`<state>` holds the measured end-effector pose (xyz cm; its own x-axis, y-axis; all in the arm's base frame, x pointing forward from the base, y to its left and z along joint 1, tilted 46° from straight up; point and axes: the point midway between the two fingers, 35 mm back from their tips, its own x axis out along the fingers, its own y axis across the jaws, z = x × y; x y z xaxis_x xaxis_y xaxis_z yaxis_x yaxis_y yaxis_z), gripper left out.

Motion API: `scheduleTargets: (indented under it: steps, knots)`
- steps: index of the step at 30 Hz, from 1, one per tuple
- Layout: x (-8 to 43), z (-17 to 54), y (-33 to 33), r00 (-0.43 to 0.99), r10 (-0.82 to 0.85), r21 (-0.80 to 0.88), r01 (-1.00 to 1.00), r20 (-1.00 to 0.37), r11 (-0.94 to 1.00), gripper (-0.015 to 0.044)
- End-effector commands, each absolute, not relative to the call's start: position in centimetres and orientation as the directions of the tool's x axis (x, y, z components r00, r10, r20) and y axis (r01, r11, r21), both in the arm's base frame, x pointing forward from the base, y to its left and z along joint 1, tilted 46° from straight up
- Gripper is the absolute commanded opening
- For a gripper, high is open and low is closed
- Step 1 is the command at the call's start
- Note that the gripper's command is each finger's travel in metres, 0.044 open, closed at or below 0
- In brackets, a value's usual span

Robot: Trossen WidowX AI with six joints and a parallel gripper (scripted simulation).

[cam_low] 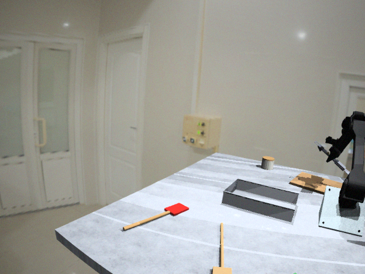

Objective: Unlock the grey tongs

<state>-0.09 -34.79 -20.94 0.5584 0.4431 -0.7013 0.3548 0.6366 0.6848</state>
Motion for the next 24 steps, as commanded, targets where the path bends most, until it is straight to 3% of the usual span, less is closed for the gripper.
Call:
scheduleTargets:
  steps: [1,13,24]
  knots:
    - [-0.6,-19.9,-35.4,0.703,0.317,0.696,0.347,-0.637,0.629,-0.0150]
    - [-3.9,-16.3,-37.8,0.906,-0.094,0.668,0.370,-0.412,0.646,-0.0150]
    - [-4.0,-16.2,-37.8,0.908,-0.100,0.667,0.371,-0.408,0.646,-0.0150]
